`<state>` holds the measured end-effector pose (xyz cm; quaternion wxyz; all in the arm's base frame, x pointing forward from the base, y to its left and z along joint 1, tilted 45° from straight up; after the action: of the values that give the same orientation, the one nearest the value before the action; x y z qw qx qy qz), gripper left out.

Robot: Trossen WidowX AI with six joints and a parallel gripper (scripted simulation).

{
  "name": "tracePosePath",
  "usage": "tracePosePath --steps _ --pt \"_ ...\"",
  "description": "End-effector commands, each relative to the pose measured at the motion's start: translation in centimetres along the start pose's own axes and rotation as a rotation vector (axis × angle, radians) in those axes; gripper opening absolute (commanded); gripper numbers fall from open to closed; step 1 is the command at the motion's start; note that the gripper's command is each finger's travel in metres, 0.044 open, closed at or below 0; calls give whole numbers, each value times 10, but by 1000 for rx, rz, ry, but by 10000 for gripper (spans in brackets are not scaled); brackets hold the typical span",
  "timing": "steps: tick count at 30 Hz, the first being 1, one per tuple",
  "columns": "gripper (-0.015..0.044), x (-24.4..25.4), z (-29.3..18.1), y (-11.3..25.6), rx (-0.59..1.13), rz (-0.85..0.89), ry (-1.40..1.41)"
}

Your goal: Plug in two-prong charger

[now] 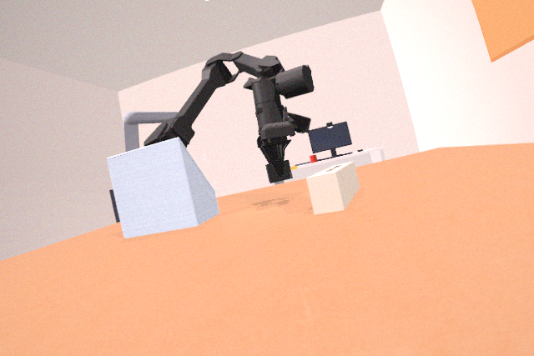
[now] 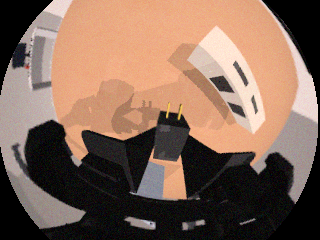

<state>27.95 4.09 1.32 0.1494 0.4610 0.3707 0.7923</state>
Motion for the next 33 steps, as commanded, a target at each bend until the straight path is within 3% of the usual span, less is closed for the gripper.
tracePosePath --steps 1,33 --pt "0 -9 -4 -3 1 0 -54" --pt "0 -62 -41 -34 -6 20 -416"
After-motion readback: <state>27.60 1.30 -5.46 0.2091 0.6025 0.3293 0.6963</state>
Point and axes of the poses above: the point midway between the two fingers, 35 mm back from their tips, its own y axis back along the fingers, its own x axis across the jaws, z = x × y, the point moved 3 cm from there along y, back along the fingers, and after that the axes turned 12 degrees about y, right-handed, at the moved point
